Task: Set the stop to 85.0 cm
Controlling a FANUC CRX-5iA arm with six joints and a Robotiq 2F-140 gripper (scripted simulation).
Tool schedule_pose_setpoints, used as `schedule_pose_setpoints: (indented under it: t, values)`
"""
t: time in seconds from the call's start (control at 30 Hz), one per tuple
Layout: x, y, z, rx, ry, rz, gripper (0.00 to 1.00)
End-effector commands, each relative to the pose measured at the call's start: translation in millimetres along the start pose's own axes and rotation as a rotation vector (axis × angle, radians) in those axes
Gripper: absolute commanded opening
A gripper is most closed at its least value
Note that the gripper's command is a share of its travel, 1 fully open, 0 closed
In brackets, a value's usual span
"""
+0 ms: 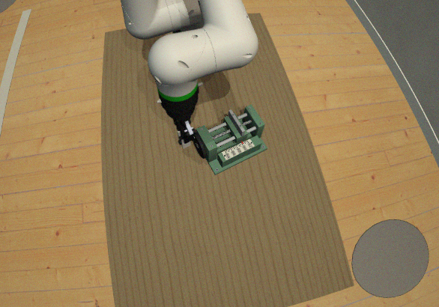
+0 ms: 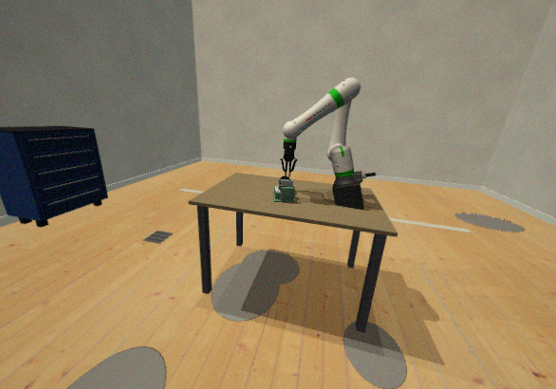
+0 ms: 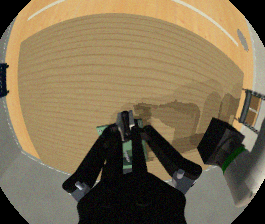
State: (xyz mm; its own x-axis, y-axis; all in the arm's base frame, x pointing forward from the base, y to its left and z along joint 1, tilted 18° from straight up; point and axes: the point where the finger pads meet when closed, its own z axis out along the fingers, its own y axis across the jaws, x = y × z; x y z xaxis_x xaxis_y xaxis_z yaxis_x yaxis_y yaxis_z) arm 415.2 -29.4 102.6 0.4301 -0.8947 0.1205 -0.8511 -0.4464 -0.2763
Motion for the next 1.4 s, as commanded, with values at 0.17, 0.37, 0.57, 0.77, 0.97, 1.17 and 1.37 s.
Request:
schedule_pose_setpoints:
  t: [0.17,0.37,0.57,0.77,0.97,1.17,1.37]
  values:
    - [0.1,-16.0,-10.3,0.001,0.0,0.0,0.04]
    - [0.1,-28.5,-11.1,0.001,0.0,0.0,0.04]
    - [0.1,-40.1,-7.1,0.001,0.0,0.0,0.04]
    - [0.1,-46.3,-2.5,0.001,0.0,0.0,0.04]
    - [0.1,-53.3,7.2,0.001,0.0,0.0,0.04]
    - [0.1,-56.0,21.2,0.001,0.0,0.0,0.04]
    - [0.1,-53.8,32.0,0.001,0.0,0.0,0.04]
